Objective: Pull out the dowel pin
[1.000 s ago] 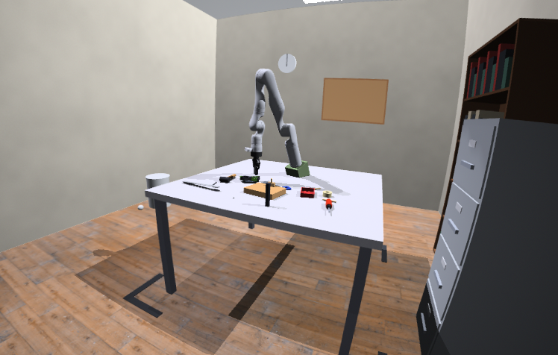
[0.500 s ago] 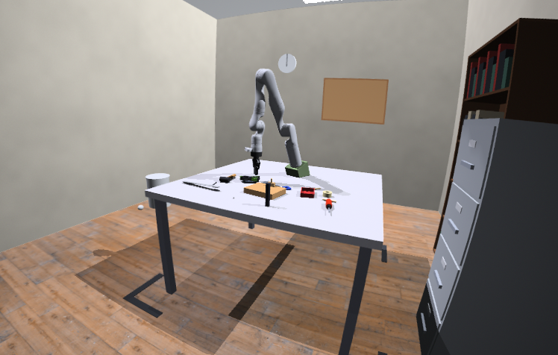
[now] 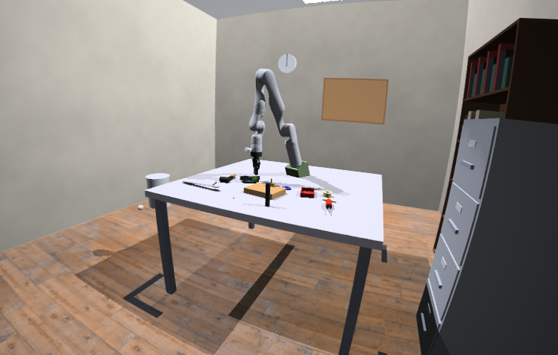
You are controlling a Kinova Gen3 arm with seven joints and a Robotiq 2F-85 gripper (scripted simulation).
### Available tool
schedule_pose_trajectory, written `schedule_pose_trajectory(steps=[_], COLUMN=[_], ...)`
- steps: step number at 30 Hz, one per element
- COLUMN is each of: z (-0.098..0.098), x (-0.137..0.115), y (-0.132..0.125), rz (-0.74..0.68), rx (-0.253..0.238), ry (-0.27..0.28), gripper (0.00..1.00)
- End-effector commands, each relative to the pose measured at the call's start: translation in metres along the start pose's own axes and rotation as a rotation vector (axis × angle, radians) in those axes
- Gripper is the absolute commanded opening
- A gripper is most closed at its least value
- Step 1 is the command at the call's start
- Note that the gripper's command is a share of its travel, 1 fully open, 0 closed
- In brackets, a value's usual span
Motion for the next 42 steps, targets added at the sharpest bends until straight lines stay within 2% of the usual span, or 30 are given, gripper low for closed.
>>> schedule_pose_trajectory(steps=[1,27,42], z=[0.0,-0.007,-0.017], x=[0.0,0.0,0.0], y=[0.0,0.0,0.0], rz=[0.0,0.0,0.0], rx=[-0.001,-0.001,-0.001], ry=[0.001,0.001,0.001], gripper=[0.34,0.34,0.34])
Point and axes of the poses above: the point where the finger pads meet when closed, its own z axis back along the fingers, its own y axis across the jaws, x = y × z, the point moved 6 cm from there along z, back along the fingers, and after that the axes turned 2 degrees about -z, right-handed, at the moved point
